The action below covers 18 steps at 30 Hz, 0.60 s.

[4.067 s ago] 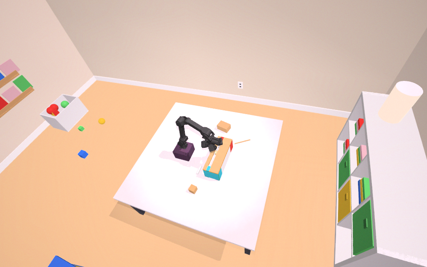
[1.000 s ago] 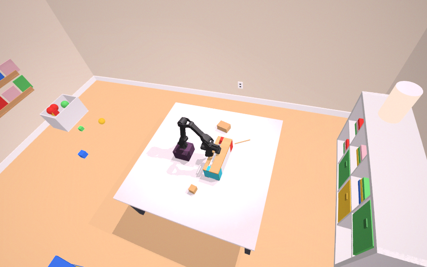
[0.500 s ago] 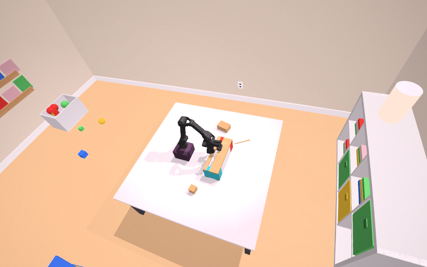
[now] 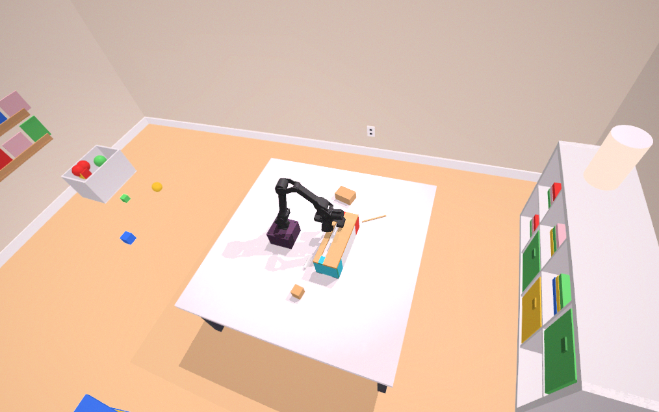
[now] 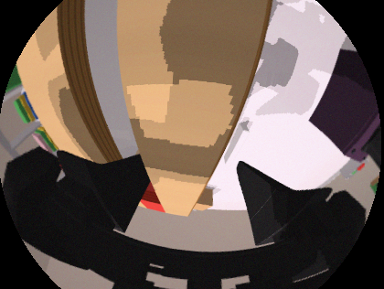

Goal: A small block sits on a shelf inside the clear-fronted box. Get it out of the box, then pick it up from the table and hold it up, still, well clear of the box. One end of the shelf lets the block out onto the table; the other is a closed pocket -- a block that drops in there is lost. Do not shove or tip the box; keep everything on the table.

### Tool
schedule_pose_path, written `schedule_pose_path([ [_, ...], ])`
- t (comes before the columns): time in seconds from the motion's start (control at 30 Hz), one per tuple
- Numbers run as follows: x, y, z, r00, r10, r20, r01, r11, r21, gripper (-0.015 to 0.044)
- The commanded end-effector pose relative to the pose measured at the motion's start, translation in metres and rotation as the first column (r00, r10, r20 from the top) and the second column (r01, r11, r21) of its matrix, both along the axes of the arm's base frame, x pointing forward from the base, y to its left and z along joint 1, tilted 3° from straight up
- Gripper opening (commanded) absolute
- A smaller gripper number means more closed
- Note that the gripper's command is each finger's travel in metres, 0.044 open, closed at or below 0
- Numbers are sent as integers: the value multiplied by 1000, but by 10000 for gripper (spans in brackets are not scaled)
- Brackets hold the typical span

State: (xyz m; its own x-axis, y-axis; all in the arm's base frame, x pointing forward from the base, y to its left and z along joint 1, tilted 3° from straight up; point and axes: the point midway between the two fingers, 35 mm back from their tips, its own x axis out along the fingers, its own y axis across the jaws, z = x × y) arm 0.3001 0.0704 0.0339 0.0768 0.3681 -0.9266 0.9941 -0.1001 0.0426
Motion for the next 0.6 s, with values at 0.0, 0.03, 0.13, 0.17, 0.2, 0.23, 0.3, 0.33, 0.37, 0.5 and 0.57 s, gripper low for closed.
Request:
schedule_pose_path([
  [0.0,1,13,0,1000,3,1,-3,1000,1,400],
  [0.03,1,14,0,1000,3,1,-3,1000,1,400],
  [0.13,1,15,0,1000,3,1,-3,1000,1,400],
  [0.17,1,15,0,1000,3,1,-3,1000,1,400],
  [0.2,2,15,3,1000,3,1,-3,1000,1,400],
  [0.23,2,15,8,1000,4,0,-4,1000,1,400],
  [0.3,2,14,24,1000,5,-1,-5,1000,2,400],
  [0.33,1,13,36,1000,6,-1,-6,1000,2,400],
  [0.37,0,12,47,1000,6,-2,-6,1000,3,400],
  [0.5,-3,10,63,1000,7,-3,-7,1000,3,400],
  [0.57,-3,10,63,1000,7,-3,-7,1000,3,400],
])
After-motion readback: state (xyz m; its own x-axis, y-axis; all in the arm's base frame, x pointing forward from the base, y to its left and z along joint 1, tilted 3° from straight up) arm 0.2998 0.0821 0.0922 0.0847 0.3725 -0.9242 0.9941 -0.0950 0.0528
